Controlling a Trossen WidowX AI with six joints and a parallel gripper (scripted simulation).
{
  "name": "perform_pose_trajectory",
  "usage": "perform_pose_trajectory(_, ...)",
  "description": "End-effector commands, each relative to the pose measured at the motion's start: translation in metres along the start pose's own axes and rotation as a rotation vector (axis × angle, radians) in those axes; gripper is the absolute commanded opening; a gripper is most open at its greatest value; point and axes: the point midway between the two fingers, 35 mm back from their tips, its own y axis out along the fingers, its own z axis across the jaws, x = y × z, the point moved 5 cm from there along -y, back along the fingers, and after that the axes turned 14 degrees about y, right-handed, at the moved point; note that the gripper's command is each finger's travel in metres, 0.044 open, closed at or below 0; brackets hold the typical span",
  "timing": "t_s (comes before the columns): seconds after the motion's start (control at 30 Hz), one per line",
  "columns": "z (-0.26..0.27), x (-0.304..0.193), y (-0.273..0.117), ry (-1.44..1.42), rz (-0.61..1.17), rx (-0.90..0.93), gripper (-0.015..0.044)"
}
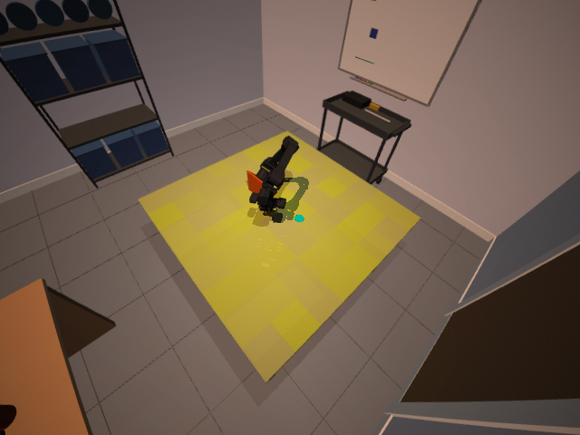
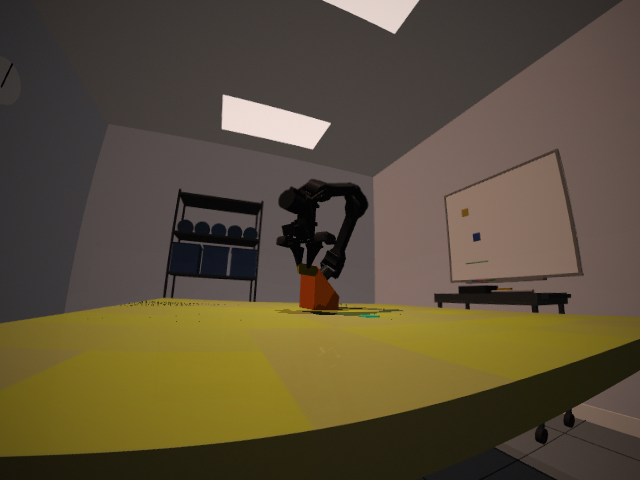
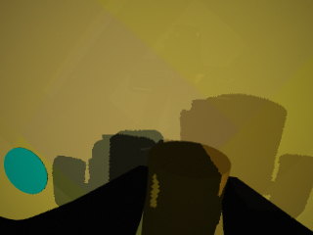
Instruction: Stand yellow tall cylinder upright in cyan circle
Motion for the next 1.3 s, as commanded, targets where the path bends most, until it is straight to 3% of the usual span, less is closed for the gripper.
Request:
perform_pose_trajectory(0.0,0.012,-0.006,-0.003,-0.040,-0.005,0.003,0.0105)
perform_pose_trajectory(1.27,0.102,-0.079,-0.014,-0.362,-0.003,0.008,0.0105)
